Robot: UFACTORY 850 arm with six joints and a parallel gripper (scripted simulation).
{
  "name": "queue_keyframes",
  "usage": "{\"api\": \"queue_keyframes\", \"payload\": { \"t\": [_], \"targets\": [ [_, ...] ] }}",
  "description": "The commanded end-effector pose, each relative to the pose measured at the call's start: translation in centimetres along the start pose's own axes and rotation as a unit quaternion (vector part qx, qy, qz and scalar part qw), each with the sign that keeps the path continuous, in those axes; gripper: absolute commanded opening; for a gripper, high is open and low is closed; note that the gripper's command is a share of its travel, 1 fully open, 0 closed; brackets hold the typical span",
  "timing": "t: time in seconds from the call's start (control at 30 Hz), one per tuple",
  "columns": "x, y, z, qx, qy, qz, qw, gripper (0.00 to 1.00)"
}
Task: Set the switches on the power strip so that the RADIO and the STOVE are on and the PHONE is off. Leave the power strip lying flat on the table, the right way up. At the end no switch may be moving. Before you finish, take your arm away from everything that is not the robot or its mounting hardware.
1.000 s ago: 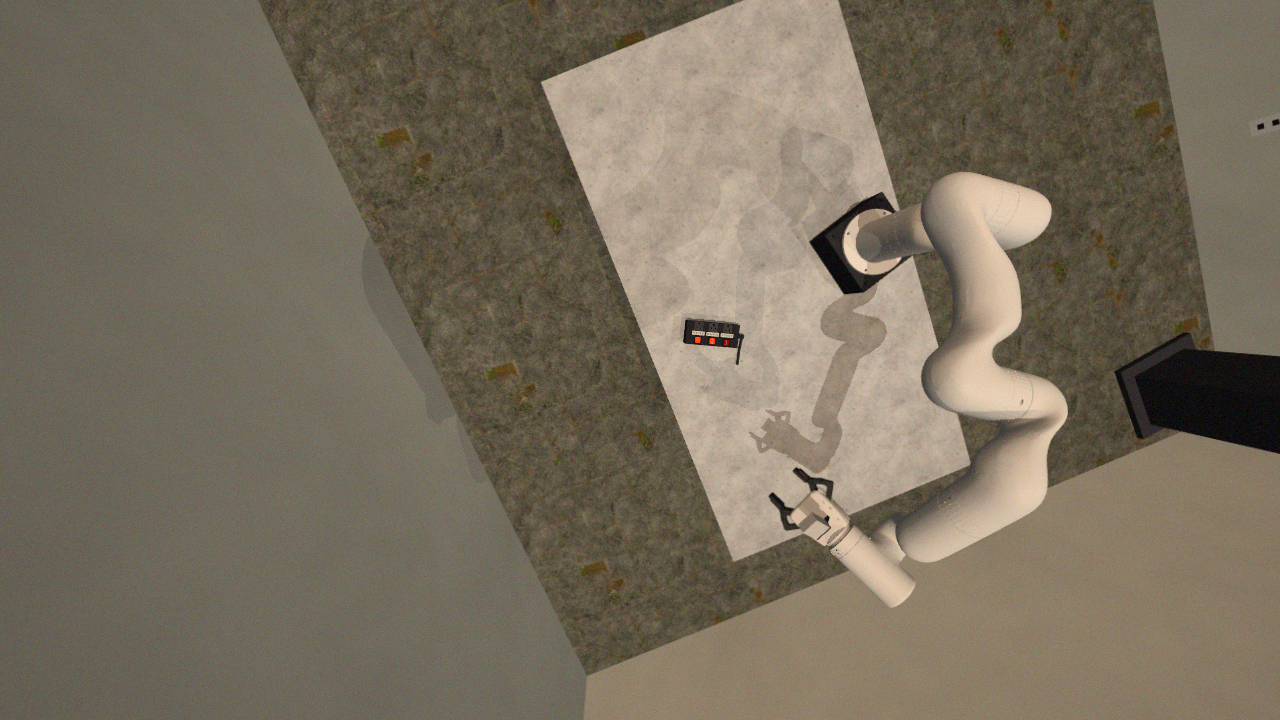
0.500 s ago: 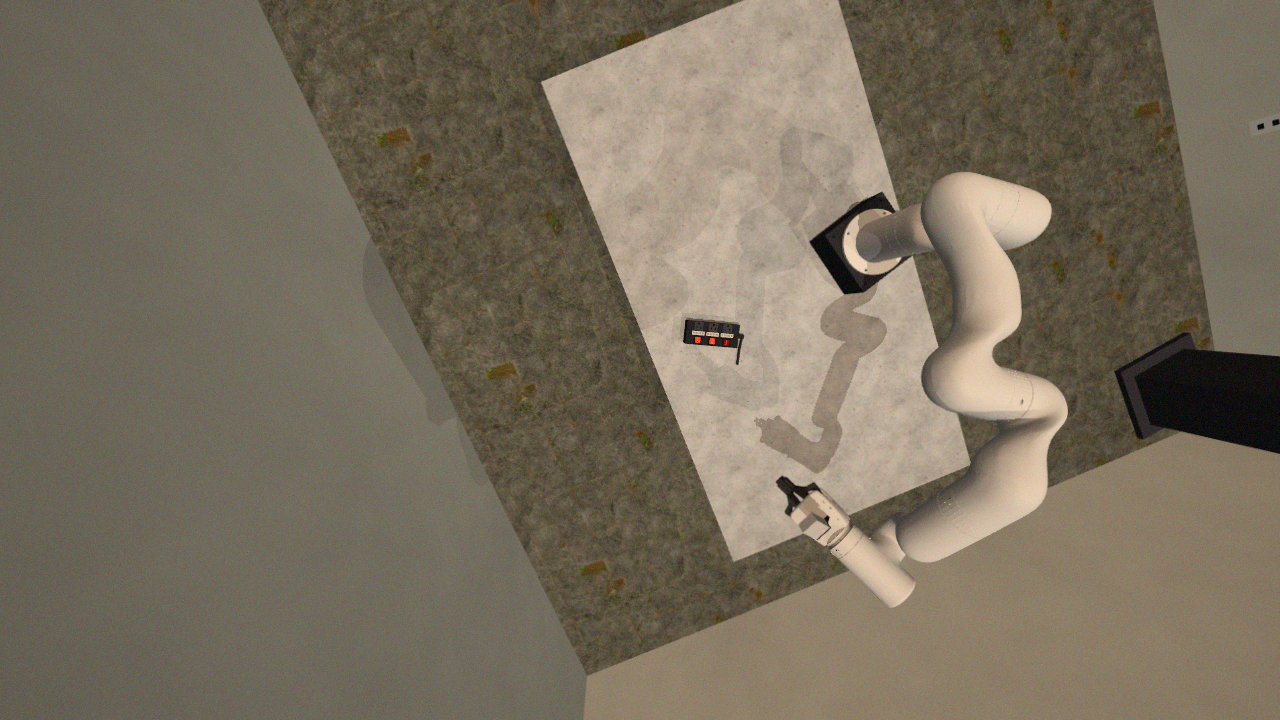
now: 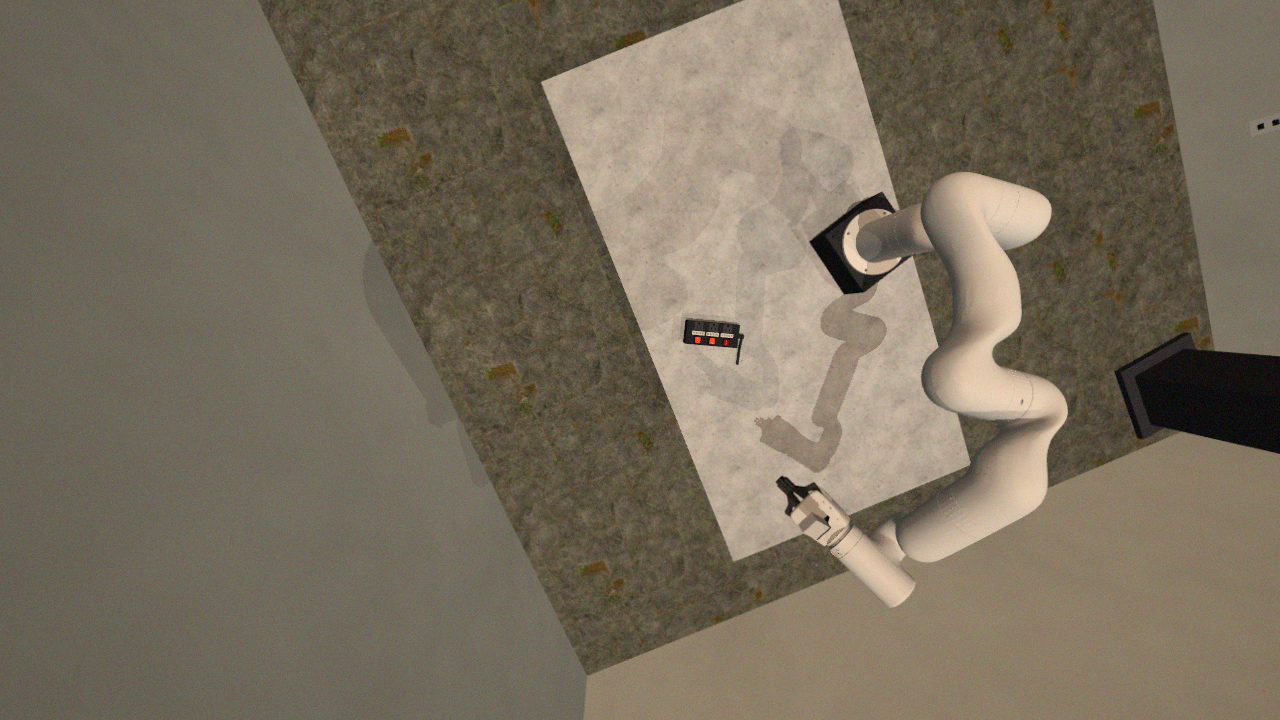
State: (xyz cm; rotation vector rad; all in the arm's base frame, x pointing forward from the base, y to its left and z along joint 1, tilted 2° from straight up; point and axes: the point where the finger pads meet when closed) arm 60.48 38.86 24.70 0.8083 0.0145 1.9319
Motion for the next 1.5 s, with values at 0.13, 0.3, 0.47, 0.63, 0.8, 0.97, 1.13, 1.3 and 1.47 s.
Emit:
{"api": "queue_keyframes", "payload": {
  "t": [0.13, 0.3, 0.47, 0.63, 0.8, 0.97, 1.13, 1.3, 1.47],
  "targets": [
    [-4.3, -0.5, -0.3, -0.019, -0.039, 0.003, 0.999, 0.0],
    [-11.3, -0.3, -1.5, -0.06, -0.108, 0.002, 0.992, 0.0],
    [-17.0, 0.6, -2.8, -0.105, -0.168, -0.003, 0.98, 0.0],
    [-22.4, 2.4, -4.5, -0.164, -0.233, -0.013, 0.959, 0.0],
    [-27.1, 4.6, -6.2, -0.229, -0.291, -0.027, 0.929, 0.0],
    [-30.6, 6.9, -7.7, -0.291, -0.337, -0.041, 0.894, 0.0],
    [-32.9, 8.9, -8.9, -0.342, -0.368, -0.054, 0.863, 0.0],
    [-34.6, 10.5, -9.7, -0.384, -0.391, -0.065, 0.834, 0.0],
    [-34.9, 10.8, -9.9, -0.392, -0.395, -0.067, 0.828, 0.0]
  ]
}}
Point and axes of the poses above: the point where the finger pads meet when closed, its own x axis back along the fingers, its own y axis across the jaws, z = x × y, and after that the axes turned 8 degrees about x, right-handed
